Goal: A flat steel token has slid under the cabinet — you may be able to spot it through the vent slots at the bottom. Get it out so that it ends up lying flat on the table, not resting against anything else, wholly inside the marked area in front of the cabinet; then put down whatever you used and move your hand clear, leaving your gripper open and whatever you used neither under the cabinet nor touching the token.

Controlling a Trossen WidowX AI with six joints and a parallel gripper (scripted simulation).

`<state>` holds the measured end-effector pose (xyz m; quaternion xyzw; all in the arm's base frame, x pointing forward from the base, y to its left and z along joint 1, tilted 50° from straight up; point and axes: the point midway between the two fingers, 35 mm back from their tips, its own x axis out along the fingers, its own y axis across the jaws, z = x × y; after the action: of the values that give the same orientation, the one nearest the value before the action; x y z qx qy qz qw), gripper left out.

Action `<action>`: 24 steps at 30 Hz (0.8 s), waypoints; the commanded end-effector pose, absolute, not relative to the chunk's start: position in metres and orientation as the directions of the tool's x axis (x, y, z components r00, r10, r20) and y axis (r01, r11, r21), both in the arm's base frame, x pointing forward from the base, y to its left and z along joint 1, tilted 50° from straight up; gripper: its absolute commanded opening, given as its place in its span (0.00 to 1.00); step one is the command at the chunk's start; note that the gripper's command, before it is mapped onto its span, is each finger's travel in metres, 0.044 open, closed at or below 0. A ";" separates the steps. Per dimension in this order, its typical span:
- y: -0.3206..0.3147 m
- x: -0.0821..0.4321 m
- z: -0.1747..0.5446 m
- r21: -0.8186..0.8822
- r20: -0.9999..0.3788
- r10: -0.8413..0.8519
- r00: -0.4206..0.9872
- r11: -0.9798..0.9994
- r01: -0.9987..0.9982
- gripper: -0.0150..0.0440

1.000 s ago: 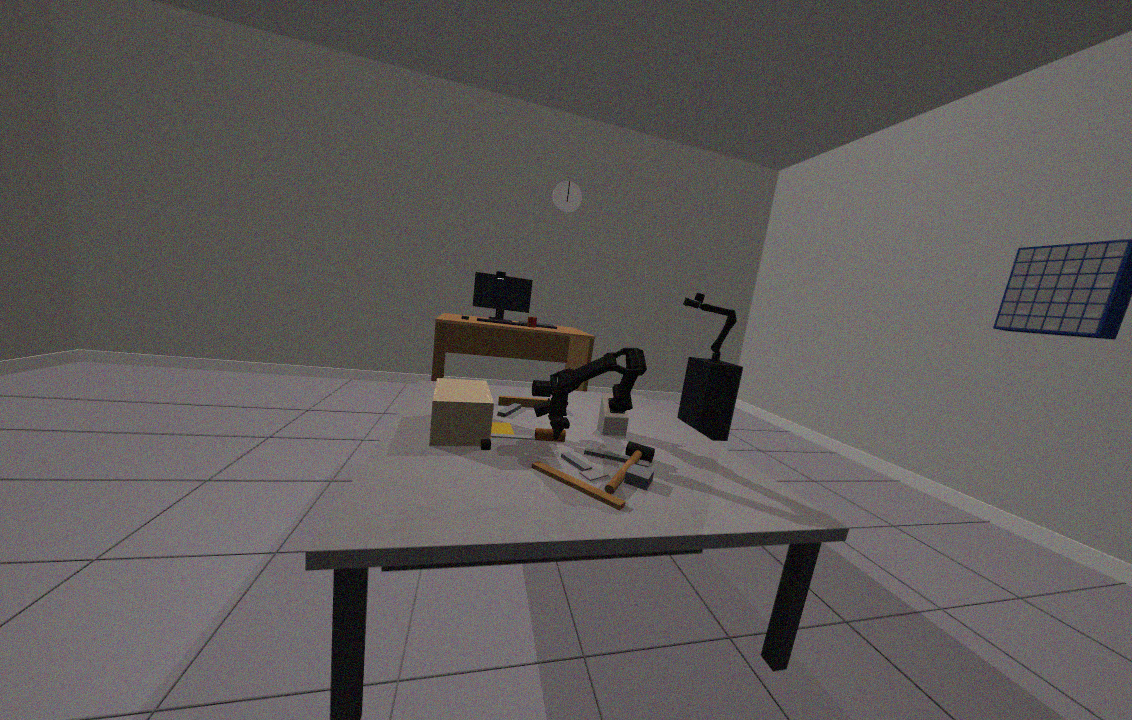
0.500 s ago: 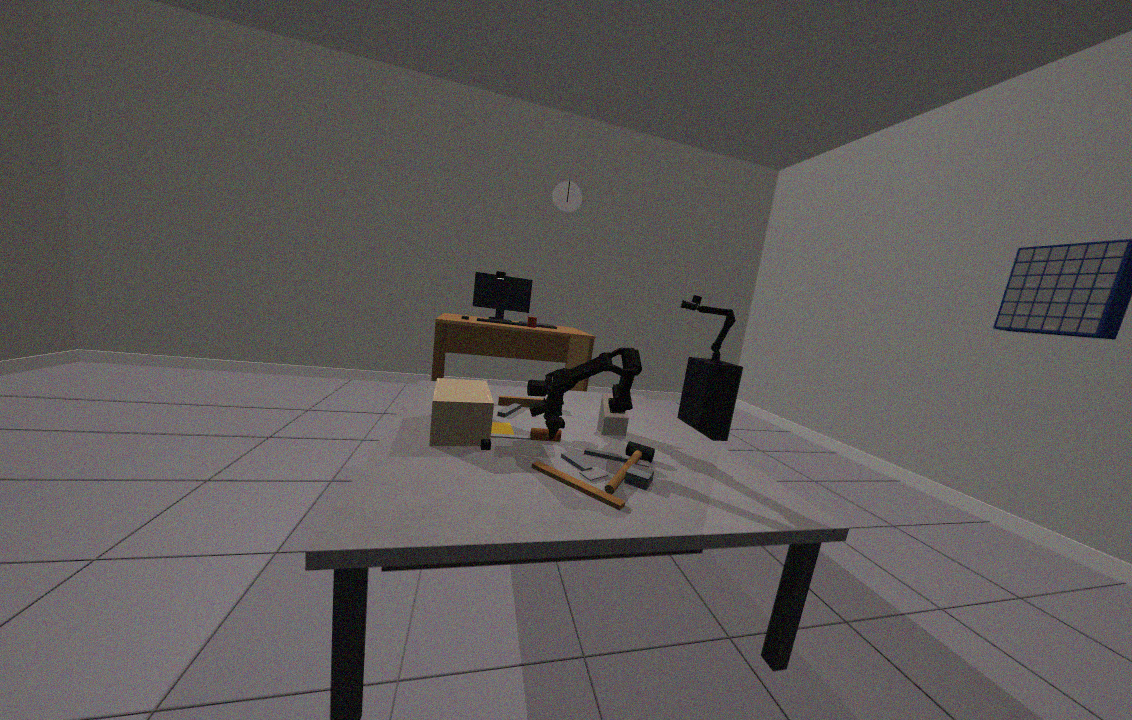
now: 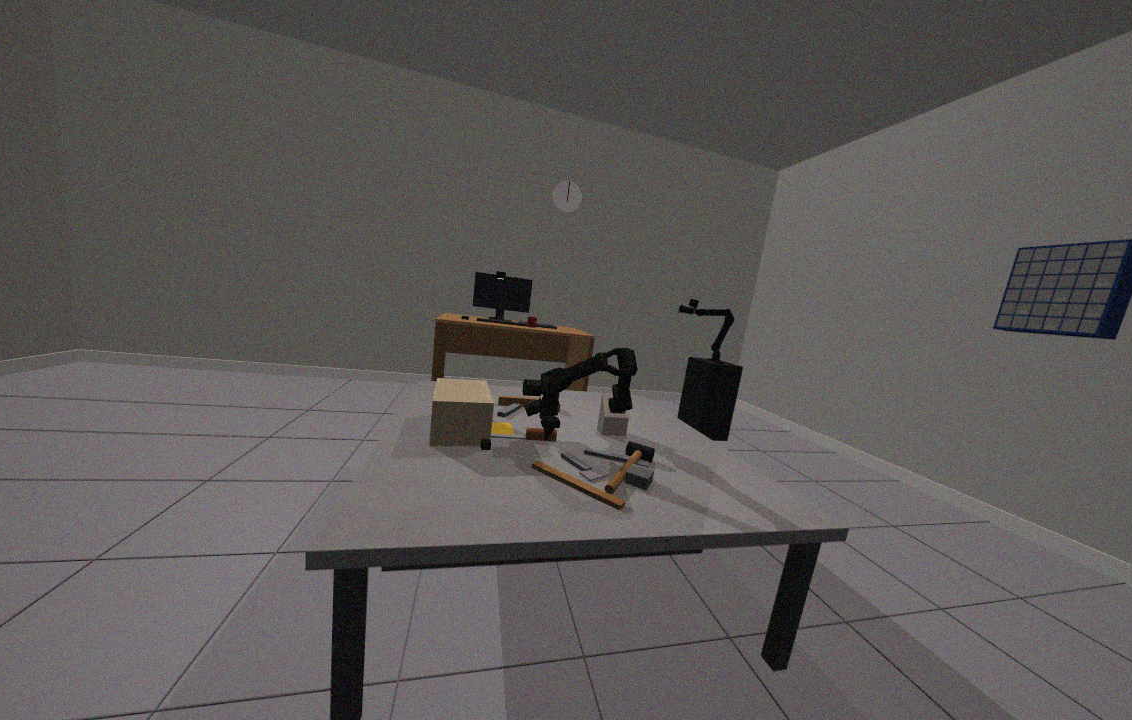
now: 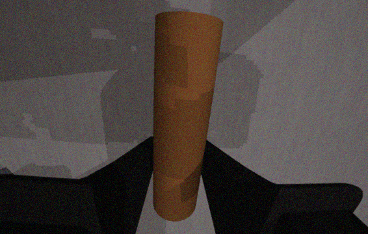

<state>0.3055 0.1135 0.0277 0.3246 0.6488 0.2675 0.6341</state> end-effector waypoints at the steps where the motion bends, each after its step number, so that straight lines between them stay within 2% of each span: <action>1: 0.113 0.313 0.028 0.760 -0.649 0.761 0.018 0.646 0.073 0.25; 24: 0.112 0.337 0.027 0.760 -0.649 0.761 0.019 0.646 0.072 0.25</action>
<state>0.3308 0.1123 0.0273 0.3244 0.6486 0.2677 0.6344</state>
